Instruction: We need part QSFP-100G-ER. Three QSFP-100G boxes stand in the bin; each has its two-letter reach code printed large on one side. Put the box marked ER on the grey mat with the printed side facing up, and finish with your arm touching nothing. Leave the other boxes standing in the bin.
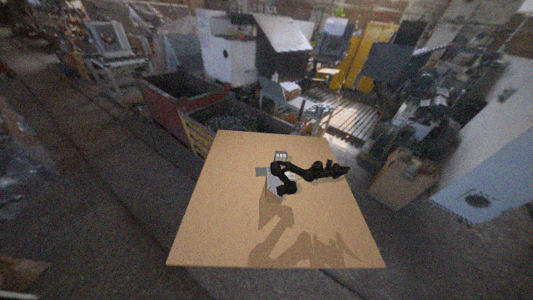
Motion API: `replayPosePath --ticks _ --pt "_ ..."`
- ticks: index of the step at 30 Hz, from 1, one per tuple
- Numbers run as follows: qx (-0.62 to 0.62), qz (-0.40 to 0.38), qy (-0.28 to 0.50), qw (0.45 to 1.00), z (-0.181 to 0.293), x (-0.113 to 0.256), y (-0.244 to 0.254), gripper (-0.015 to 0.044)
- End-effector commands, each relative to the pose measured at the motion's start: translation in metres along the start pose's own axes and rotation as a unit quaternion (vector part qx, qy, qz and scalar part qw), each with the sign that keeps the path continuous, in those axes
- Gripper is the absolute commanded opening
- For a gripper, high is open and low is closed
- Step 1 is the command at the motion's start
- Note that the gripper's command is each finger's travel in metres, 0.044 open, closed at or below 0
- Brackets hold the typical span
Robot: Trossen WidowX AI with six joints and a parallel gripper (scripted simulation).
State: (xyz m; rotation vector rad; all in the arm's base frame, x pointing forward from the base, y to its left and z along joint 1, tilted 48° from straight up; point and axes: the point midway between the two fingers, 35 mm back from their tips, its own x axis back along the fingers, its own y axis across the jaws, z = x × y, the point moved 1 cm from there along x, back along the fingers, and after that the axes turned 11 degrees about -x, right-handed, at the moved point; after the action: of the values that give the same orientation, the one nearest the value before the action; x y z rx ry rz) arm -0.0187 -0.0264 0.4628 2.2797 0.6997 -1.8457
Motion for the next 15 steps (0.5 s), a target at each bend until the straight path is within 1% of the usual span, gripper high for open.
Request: replayPosePath --ticks 1,5,15 --pt "-0.001 -0.001 0.000 1.000 0.000 0.000 0.000 0.0374" --pt "-0.018 -0.014 0.011 1.000 0.006 -0.003 0.008 0.0269" --pt "-0.112 -0.086 0.056 0.988 0.024 -0.010 0.049 0.0006"
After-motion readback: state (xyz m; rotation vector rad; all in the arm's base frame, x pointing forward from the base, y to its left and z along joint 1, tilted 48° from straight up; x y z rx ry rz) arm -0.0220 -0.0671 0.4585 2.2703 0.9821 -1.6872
